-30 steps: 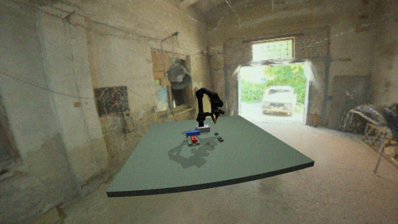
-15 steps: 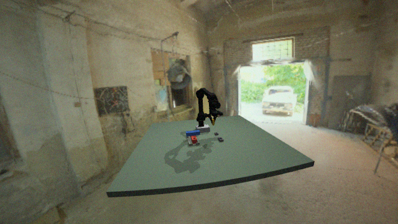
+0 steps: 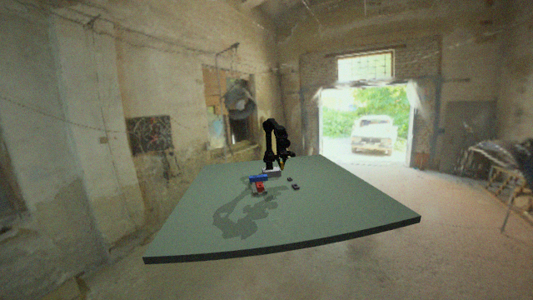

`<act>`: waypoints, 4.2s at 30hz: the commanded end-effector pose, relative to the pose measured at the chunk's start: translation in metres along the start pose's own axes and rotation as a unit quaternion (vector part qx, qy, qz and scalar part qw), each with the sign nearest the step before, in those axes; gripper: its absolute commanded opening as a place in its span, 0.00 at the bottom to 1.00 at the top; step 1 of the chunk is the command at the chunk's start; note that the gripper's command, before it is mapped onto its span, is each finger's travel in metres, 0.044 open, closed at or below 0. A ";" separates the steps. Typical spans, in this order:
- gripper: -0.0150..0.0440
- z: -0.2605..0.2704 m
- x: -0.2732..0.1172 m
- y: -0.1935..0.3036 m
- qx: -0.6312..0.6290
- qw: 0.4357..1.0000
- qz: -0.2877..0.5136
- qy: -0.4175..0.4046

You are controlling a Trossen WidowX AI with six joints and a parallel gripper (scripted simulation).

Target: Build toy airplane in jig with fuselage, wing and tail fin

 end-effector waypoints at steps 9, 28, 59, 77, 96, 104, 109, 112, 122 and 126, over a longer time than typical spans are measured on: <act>0.25 -0.026 0.005 -0.025 0.000 1.000 -0.003 0.004; 0.25 -0.072 0.016 -0.056 0.004 1.000 -0.004 0.009; 0.36 -0.151 0.034 -0.084 0.008 1.000 -0.001 0.014; 0.36 -0.151 0.034 -0.084 0.008 1.000 -0.001 0.014; 0.36 -0.152 0.056 -0.085 0.008 1.000 -0.001 0.014; 0.36 -0.153 0.069 -0.085 0.008 1.000 -0.001 0.014; 0.36 -0.153 0.074 -0.085 0.008 1.000 -0.001 0.014; 0.35 -0.152 0.072 -0.085 0.011 1.000 -0.001 0.012; 0.30 -0.152 0.072 -0.085 0.011 1.000 -0.001 0.012; 0.48 -0.152 0.072 -0.085 0.011 1.000 -0.001 0.012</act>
Point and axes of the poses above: the point midway between the two fingers, 35 mm back from their tips, its own x axis out along the fingers, its own z axis across the jaws, y = z × x, the point moved 6 cm from there along -x, back along the fingers, and after that the axes turned 14 degrees about x, right-handed, at the moved point
